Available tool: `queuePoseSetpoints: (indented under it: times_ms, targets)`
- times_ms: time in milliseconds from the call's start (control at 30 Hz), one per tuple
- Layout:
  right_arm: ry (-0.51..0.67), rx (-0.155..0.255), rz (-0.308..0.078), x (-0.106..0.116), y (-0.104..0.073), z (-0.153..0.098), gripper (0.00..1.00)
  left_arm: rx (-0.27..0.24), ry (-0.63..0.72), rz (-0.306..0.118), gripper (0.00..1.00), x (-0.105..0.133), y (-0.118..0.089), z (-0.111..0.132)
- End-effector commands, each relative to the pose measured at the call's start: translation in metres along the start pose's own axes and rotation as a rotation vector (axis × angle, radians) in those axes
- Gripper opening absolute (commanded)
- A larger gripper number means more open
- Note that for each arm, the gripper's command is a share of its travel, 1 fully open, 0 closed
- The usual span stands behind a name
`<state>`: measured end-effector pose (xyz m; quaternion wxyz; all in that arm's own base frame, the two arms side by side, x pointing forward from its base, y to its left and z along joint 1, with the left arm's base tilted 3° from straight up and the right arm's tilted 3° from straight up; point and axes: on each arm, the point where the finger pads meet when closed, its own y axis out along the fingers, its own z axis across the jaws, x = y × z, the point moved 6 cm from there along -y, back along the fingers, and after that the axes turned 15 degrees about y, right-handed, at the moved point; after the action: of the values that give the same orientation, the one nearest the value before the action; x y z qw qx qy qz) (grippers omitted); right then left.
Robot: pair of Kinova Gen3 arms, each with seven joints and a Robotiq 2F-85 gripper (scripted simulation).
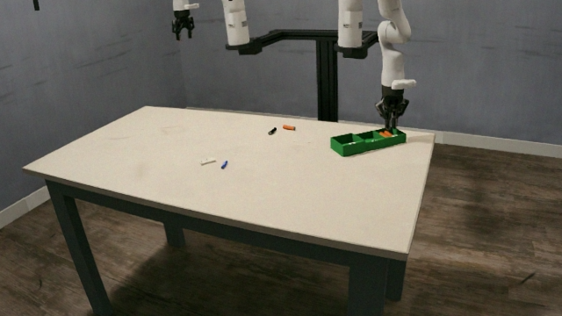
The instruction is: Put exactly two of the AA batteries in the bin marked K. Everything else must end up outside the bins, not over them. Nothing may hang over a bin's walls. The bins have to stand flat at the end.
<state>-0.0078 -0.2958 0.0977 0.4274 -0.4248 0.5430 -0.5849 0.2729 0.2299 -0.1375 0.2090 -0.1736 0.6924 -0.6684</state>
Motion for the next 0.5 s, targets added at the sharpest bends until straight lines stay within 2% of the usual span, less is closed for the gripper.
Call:
queuePoseSetpoints:
  times_ms: [0,233,333,467]
  targets:
    - [0.0,0.0,-0.001,0.0,0.0,0.0,1.0,0.0,0.0,0.001,0.279,-0.001,-0.005,0.0]
    - [0.0,0.0,-0.001,0.0,0.0,0.0,1.0,0.0,0.0,0.001,0.279,-0.001,-0.011,0.0]
    - [0.0,0.0,-0.001,0.0,0.0,0.0,1.0,0.0,0.0,0.001,0.279,-0.001,-0.024,0.0]
    - [0.0,0.0,-0.001,0.0,0.0,0.0,1.0,0.0,0.0,0.001,0.279,0.0,-0.024,0.0]
